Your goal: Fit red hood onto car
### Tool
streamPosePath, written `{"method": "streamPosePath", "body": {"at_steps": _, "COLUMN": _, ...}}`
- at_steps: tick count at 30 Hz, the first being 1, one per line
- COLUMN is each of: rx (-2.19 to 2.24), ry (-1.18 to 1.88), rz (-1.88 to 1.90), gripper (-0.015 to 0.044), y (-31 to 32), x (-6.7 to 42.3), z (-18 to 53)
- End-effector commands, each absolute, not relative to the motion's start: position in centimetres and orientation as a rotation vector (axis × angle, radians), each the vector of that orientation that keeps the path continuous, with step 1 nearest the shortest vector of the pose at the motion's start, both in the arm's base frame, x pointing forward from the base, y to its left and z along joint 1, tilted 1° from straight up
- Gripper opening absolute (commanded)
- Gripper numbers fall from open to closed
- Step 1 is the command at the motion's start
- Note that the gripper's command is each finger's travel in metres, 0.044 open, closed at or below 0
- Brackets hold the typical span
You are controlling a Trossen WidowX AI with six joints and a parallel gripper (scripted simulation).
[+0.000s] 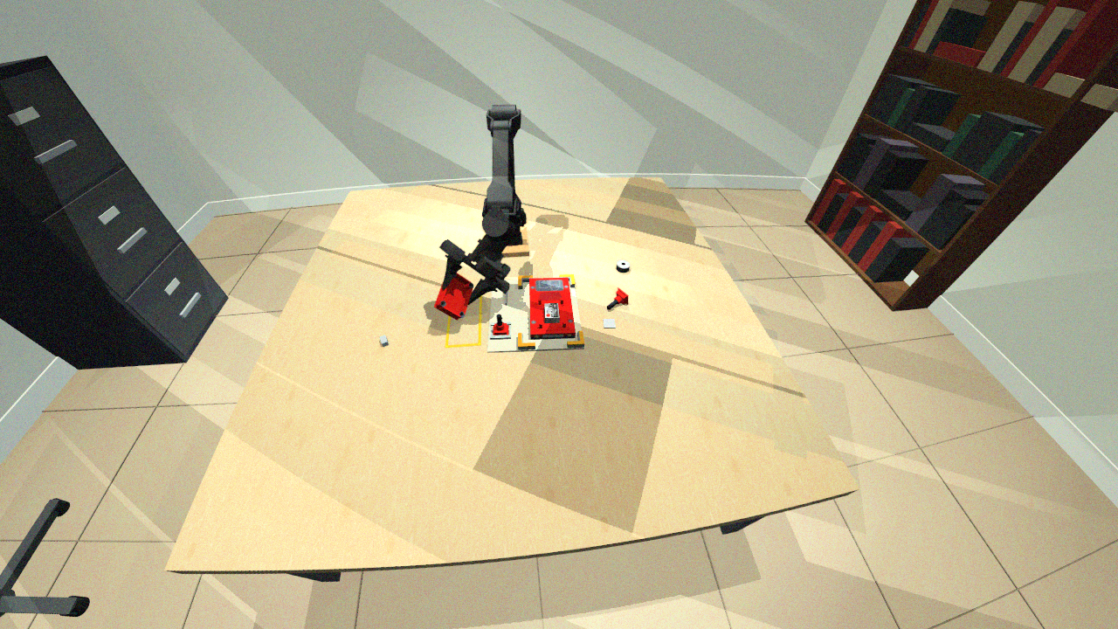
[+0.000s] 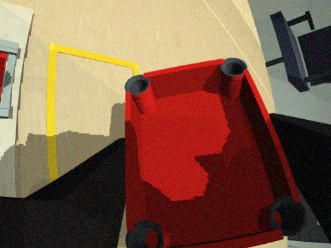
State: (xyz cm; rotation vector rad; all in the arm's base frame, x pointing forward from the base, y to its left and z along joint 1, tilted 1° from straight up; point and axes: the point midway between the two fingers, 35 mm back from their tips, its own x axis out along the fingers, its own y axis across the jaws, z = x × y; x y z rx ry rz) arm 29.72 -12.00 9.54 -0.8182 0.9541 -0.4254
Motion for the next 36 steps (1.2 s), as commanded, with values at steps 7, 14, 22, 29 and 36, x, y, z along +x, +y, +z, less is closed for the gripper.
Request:
{"method": "streamPosePath", "body": {"at_steps": 7, "rx": -1.026, "ry": 1.017, "rz": -0.322, "gripper": 0.0000, "y": -12.0, "x": 29.7, "z": 9.5}}
{"method": "streamPosePath", "body": {"at_steps": 14, "rx": -1.136, "ry": 1.046, "rz": -0.263, "gripper": 0.0000, "y": -12.0, "x": 29.7, "z": 9.5}}
{"method": "streamPosePath", "body": {"at_steps": 22, "rx": -1.350, "ry": 1.099, "rz": -0.139, "gripper": 0.0000, "y": -12.0, "x": 29.7, "z": 9.2}}
{"method": "streamPosePath", "body": {"at_steps": 29, "rx": -1.538, "ry": 1.138, "rz": -0.023, "gripper": 0.0000, "y": -11.9, "x": 29.6, "z": 8.9}}
{"method": "streamPosePath", "body": {"at_steps": 36, "rx": -1.724, "ry": 1.169, "rz": 0.100, "gripper": 0.0000, "y": -11.7, "x": 29.6, "z": 8.3}}
